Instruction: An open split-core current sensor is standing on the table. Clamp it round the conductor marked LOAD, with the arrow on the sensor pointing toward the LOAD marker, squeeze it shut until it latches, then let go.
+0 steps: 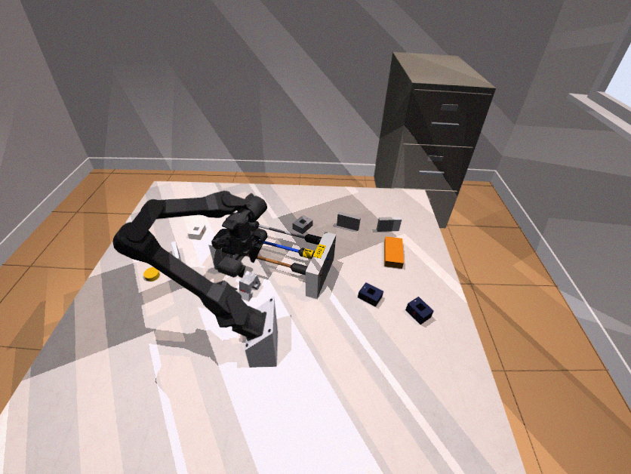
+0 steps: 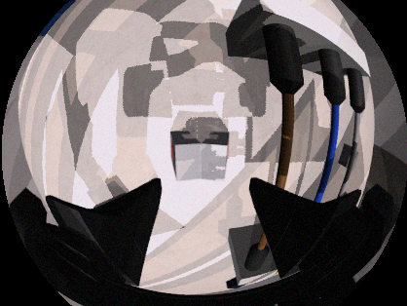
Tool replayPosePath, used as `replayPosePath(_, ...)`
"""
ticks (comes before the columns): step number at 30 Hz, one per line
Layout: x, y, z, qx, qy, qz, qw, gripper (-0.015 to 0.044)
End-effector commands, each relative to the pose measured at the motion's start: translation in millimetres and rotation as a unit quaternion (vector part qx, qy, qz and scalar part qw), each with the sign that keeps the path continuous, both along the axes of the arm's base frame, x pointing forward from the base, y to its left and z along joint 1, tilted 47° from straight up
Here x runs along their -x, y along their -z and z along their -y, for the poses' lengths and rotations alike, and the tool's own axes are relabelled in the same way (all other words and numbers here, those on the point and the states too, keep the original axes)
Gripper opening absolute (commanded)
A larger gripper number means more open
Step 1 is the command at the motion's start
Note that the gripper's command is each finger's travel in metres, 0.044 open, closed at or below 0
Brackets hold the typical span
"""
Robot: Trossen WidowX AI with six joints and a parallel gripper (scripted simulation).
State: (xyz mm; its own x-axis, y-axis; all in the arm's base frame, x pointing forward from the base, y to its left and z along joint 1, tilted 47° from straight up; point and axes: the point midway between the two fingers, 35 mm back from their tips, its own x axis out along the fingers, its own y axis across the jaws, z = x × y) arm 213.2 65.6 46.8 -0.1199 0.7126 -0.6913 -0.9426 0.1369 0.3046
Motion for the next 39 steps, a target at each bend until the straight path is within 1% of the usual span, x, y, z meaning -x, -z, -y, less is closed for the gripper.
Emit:
replayPosePath(1,1,6,-5,-0.002,0.001,-0.001,1.000,0.0320)
replayPosePath(27,9,32,-35,-0.005,0.000,-0.001,1.000,0.0320)
replayPosePath(39,7,29,-32,-0.002,-0.002,0.001,1.000,0.0240)
